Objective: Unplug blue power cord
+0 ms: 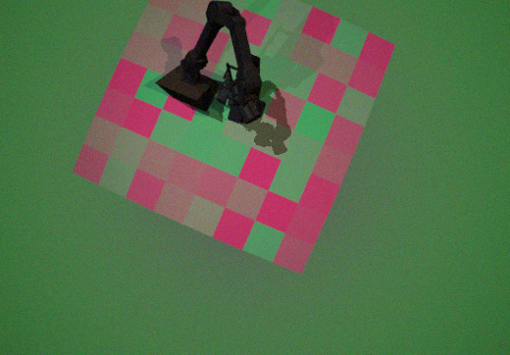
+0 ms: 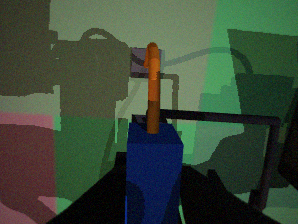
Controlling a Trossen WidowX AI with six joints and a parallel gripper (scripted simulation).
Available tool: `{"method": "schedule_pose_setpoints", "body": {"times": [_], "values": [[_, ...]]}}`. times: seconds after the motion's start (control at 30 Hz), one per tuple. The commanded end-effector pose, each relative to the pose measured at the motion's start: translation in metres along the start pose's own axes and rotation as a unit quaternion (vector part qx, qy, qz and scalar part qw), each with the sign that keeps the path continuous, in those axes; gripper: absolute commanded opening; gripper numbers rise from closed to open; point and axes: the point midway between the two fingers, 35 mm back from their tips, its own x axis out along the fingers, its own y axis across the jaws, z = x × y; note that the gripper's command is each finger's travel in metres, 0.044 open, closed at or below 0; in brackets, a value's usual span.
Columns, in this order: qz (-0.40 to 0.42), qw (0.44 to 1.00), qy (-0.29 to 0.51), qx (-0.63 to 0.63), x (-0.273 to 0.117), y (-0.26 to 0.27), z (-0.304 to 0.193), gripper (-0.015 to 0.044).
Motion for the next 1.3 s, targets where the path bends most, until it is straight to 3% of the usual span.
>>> {"method": "schedule_pose_setpoints", "body": {"times": [0.0, 0.7, 1.13, 1.27], "values": [[0.001, 1.0, -0.012, 0.001, -0.003, 0.001, 0.015, 0.0], [0.001, 1.0, -0.012, 0.002, -0.008, 0.001, 0.048, 0.0], [0.001, 1.0, -0.009, 0.002, -0.005, 0.001, 0.04, 0.0341], [0.001, 1.0, -0.01, 0.003, -0.01, 0.003, 0.06, 0.044]]}}
